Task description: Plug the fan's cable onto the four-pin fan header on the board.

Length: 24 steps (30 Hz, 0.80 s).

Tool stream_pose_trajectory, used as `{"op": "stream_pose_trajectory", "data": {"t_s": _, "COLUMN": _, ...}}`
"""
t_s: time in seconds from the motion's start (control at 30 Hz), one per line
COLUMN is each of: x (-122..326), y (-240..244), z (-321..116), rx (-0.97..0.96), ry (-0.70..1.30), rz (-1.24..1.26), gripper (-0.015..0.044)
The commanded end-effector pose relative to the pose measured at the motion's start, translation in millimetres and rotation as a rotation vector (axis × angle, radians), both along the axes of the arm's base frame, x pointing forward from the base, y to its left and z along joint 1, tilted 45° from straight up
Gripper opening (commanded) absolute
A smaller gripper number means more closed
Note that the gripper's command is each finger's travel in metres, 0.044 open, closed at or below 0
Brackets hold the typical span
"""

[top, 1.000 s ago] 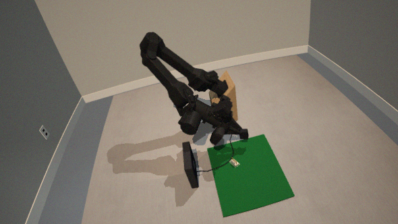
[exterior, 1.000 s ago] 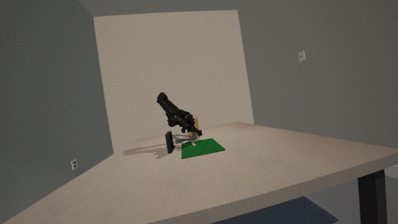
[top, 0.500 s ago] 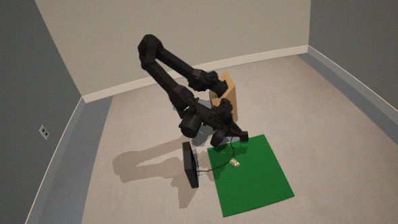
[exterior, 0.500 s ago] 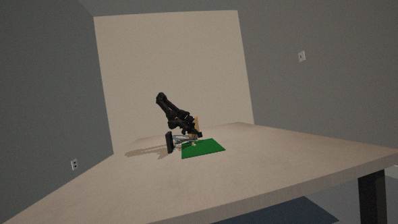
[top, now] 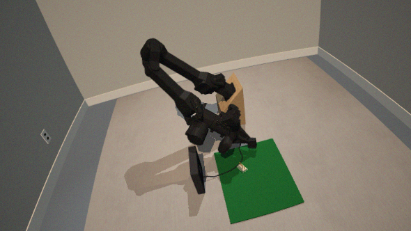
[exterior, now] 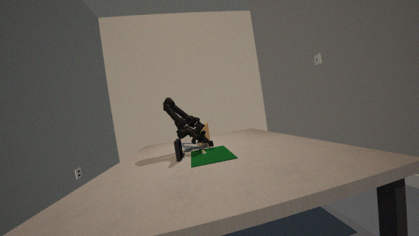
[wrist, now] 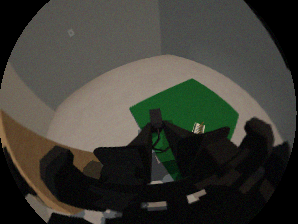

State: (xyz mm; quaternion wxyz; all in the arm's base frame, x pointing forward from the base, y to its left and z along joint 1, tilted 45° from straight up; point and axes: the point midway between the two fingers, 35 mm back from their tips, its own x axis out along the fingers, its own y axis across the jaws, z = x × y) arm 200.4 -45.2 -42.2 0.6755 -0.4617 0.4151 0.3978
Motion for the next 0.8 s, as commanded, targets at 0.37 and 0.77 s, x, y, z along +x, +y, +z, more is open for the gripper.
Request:
{"op": "stream_pose_trajectory", "data": {"t_s": 0.37, "x": 1.1, "y": -8.1, "z": -8.8, "rx": 0.004, "ry": -0.004, "rz": 0.007, "gripper": 0.0000}}
{"op": "stream_pose_trajectory", "data": {"t_s": 0.77, "x": 0.0, "y": -8.9, "z": -9.4, "rx": 0.000, "ry": 0.002, "rz": 0.000, "gripper": 0.0000}}
